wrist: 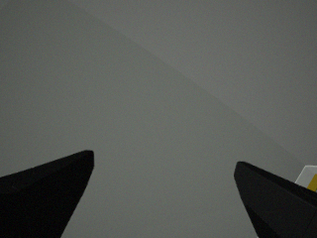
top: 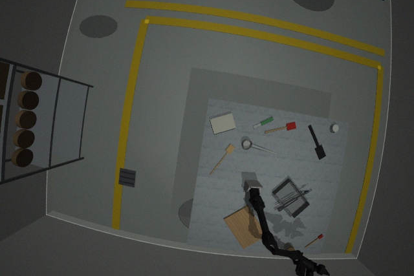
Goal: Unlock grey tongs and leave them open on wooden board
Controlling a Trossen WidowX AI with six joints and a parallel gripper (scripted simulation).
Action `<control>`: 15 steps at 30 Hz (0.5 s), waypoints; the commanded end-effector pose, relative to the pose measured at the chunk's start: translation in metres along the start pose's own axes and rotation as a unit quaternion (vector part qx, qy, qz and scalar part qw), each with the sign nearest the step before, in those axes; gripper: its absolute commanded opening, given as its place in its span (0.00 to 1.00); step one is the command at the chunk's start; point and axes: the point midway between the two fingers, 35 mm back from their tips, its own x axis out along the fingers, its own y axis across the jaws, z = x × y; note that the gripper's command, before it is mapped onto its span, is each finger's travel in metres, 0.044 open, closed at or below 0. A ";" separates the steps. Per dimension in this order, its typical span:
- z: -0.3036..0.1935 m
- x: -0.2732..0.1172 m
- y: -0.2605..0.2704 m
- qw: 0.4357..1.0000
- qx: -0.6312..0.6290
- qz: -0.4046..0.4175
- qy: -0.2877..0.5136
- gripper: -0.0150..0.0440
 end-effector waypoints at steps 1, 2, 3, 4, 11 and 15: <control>-0.003 0.000 -0.001 1.000 0.000 -0.003 0.004 0.98; -0.008 0.000 -0.003 1.000 0.000 -0.009 0.011 1.00; -0.016 0.001 -0.005 1.000 -0.001 -0.018 0.022 1.00; -0.027 0.001 -0.008 0.999 -0.002 -0.029 0.036 1.00; -0.138 -0.019 -0.029 0.972 -0.036 -0.119 0.200 1.00; -0.203 -0.046 -0.036 0.934 -0.075 -0.161 0.310 1.00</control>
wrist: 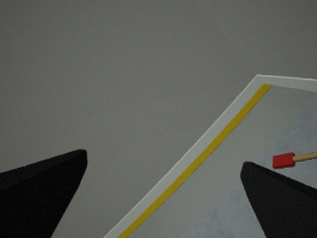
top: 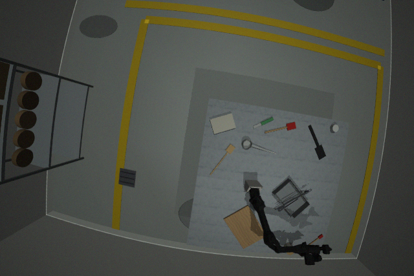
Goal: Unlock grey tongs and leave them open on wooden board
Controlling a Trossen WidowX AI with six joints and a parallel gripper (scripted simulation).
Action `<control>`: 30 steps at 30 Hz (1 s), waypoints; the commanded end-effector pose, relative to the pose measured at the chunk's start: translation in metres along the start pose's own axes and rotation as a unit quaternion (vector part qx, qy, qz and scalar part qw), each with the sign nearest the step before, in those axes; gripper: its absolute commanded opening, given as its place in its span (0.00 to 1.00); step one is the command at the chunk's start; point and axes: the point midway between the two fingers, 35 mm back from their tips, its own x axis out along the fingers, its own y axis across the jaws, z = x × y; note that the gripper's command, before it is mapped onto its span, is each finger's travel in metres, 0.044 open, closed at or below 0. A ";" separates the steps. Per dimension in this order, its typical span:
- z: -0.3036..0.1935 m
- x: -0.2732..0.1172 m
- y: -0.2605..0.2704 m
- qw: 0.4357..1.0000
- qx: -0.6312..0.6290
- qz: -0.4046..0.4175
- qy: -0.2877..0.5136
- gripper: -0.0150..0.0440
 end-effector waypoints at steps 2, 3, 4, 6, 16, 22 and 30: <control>-0.093 0.005 -0.005 0.987 -0.060 -0.052 0.140 1.00; -0.110 0.002 -0.006 0.981 -0.077 -0.061 0.169 1.00; -0.127 -0.002 -0.006 0.973 -0.094 -0.068 0.198 1.00; -0.162 -0.012 -0.008 0.953 -0.132 -0.083 0.259 1.00; -0.296 -0.114 -0.021 0.735 -0.390 -0.090 0.547 1.00; -0.324 -0.190 -0.034 0.496 -0.560 -0.035 0.663 1.00; -0.324 -0.192 -0.035 0.487 -0.565 -0.032 0.665 1.00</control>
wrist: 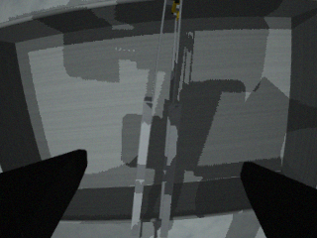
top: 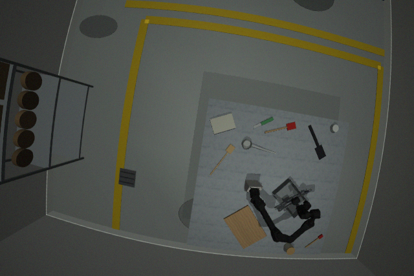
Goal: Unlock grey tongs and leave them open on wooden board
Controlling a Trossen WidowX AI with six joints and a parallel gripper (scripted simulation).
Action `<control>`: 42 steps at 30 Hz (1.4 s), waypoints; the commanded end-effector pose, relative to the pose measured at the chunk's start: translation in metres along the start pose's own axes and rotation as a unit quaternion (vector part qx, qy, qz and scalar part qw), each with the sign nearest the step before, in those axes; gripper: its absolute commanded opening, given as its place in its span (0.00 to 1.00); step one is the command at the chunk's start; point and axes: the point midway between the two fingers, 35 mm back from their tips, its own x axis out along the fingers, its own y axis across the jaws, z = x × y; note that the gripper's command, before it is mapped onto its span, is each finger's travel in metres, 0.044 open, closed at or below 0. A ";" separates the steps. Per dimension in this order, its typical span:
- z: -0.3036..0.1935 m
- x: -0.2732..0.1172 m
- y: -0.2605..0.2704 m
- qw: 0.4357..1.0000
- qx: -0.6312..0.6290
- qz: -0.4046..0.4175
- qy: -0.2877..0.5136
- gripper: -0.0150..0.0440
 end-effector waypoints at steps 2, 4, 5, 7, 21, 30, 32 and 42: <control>0.002 0.002 0.001 1.000 -0.008 0.000 0.007 1.00; 0.008 0.002 0.000 1.000 -0.008 0.000 0.007 1.00; 0.009 0.002 0.000 1.000 -0.008 0.000 0.007 1.00; 0.009 0.002 0.000 1.000 -0.008 0.000 0.007 1.00; 0.010 0.016 0.000 1.000 -0.008 0.000 0.007 1.00; 0.010 0.031 0.000 1.000 -0.008 0.000 0.007 1.00; 0.010 0.034 -0.001 1.000 -0.008 0.000 0.007 1.00; 0.010 0.050 -0.001 1.000 -0.008 -0.001 0.007 1.00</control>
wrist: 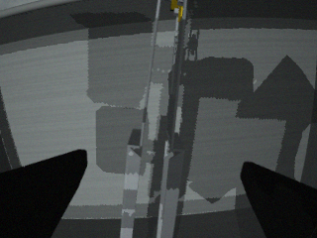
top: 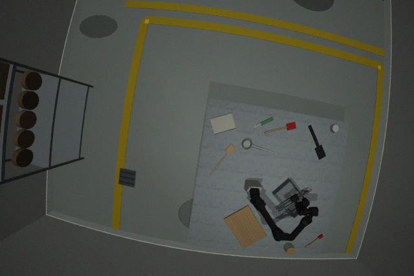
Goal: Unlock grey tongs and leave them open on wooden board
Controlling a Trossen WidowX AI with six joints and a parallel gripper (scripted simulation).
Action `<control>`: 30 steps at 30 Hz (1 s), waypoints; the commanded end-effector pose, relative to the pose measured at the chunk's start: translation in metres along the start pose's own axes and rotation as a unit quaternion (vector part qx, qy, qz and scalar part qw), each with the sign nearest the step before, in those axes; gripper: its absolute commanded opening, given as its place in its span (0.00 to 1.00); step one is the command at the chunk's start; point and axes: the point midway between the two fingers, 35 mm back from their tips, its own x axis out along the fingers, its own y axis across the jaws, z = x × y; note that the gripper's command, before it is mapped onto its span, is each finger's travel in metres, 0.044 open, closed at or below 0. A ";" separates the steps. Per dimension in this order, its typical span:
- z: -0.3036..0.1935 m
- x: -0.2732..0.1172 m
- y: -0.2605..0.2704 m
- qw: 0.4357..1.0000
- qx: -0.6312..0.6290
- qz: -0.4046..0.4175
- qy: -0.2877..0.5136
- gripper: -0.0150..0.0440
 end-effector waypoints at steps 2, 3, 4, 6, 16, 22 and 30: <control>-0.002 0.012 0.003 1.000 -0.005 0.002 0.007 1.00; -0.002 0.014 0.003 1.000 -0.005 0.002 0.007 1.00; -0.002 0.016 0.003 1.000 -0.005 0.002 0.007 1.00; -0.002 0.019 0.003 1.000 -0.005 0.002 0.007 1.00; -0.004 0.031 0.003 1.000 -0.005 0.001 0.008 1.00; -0.003 0.027 0.001 1.000 -0.001 0.000 0.003 0.91; -0.003 0.027 0.001 1.000 -0.001 0.000 0.003 0.56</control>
